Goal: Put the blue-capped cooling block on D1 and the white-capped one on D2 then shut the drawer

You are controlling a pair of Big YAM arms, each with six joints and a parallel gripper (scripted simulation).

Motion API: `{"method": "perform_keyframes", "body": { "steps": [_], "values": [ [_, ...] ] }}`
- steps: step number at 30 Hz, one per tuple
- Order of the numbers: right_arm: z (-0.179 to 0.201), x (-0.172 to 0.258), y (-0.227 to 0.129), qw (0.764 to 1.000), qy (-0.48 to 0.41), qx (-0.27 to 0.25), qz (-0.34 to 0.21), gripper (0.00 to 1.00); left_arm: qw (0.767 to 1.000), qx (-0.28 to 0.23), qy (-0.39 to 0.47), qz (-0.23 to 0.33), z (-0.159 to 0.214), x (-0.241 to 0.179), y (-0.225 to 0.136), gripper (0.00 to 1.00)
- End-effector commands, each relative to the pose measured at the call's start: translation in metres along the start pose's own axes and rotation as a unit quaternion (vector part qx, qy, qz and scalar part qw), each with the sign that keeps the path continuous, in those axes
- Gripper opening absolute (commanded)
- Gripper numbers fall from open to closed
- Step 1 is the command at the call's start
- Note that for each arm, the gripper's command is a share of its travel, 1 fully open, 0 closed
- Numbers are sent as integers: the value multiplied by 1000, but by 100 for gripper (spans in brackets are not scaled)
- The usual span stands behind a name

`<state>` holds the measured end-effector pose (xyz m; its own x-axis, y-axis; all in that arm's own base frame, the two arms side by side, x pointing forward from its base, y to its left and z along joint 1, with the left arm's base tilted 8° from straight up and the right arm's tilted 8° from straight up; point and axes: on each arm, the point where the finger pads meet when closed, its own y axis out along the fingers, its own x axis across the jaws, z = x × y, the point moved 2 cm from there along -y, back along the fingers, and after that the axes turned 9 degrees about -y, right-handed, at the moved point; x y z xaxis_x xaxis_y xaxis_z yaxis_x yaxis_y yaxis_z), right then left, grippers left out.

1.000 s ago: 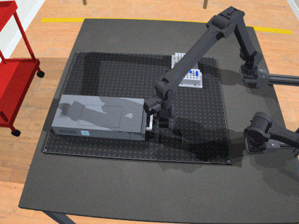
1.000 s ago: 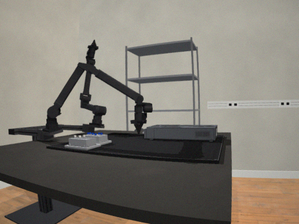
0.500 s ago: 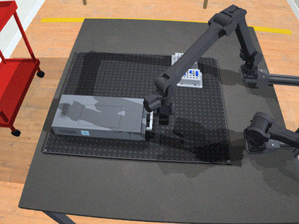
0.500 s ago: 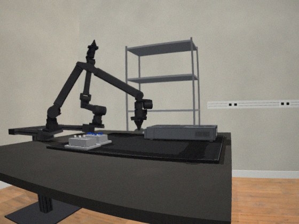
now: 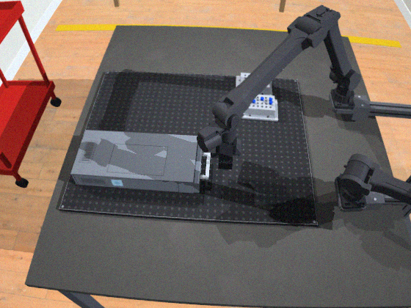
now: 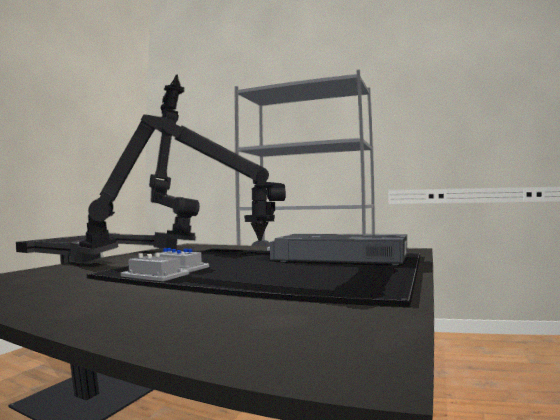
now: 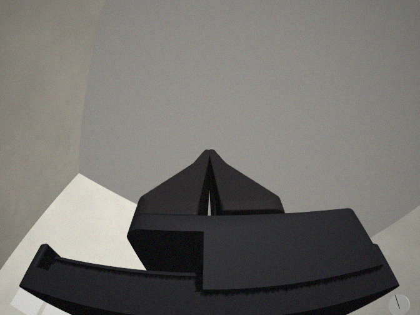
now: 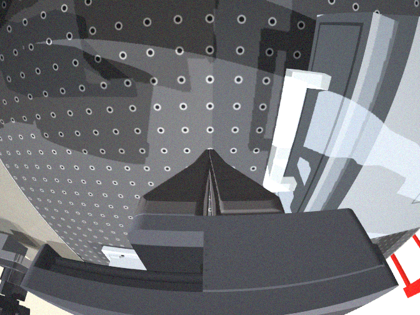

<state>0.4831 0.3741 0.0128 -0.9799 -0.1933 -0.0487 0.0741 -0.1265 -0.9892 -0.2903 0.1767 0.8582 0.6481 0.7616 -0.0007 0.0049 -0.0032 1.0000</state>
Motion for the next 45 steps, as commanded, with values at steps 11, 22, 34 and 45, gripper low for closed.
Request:
{"method": "perform_keyframes", "body": {
  "steps": [11, 22, 34, 45],
  "values": [
    [-13, -22, -68, 999, 10, -25, 43, 0, 1000, 17, 4, -2, 22, 1, 8, 0],
    [-13, -21, -81, 999, 8, -25, 43, 0, 1000, 17, 4, -2, 22, 1, 8, 0],
    [-15, -18, -98, 999, 6, -26, 44, 0, 1000, 17, 4, -2, 22, 1, 8, 0],
    [-11, -19, -109, 999, 10, -26, 44, 0, 1000, 17, 4, -2, 22, 1, 8, 0]
  ]
}}
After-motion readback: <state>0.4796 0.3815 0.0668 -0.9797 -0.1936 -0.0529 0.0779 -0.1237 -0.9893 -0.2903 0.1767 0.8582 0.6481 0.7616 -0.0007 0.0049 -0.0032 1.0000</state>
